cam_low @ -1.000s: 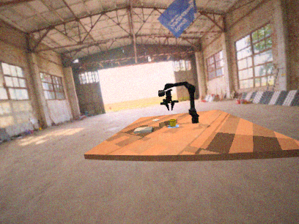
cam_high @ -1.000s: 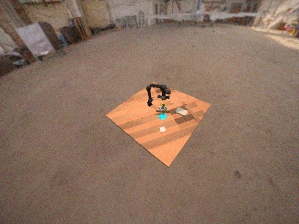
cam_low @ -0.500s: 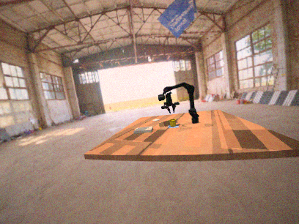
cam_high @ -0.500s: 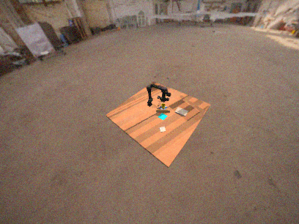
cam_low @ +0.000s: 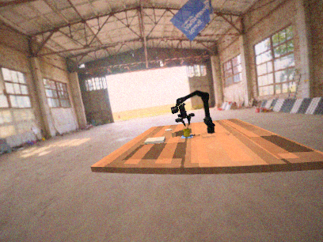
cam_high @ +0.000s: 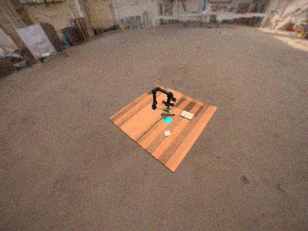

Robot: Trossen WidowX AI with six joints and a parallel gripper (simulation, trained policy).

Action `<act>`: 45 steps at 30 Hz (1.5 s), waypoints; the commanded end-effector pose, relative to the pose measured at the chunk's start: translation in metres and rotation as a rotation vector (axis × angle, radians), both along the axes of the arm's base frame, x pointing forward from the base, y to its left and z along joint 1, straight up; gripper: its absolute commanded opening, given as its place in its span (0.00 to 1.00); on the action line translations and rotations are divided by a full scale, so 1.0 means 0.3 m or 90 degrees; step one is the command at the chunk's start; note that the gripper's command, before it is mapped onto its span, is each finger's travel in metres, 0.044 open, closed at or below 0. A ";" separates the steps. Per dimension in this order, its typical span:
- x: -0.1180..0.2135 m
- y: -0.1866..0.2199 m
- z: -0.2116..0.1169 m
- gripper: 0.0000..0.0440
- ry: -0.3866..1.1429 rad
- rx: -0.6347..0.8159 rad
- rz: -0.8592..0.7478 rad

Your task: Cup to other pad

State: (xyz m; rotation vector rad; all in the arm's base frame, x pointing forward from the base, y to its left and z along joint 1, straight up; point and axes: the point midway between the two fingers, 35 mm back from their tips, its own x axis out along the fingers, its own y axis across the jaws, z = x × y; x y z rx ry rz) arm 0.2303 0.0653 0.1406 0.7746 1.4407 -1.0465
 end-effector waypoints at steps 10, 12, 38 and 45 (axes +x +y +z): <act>-0.019 -0.003 -0.111 0.43 0.024 -0.020 0.011; -0.021 -0.003 -0.130 0.43 0.027 -0.021 0.016; -0.002 -0.015 -0.218 0.00 -0.005 -0.009 0.055; 0.014 -0.023 -0.170 0.00 -0.028 -0.001 0.029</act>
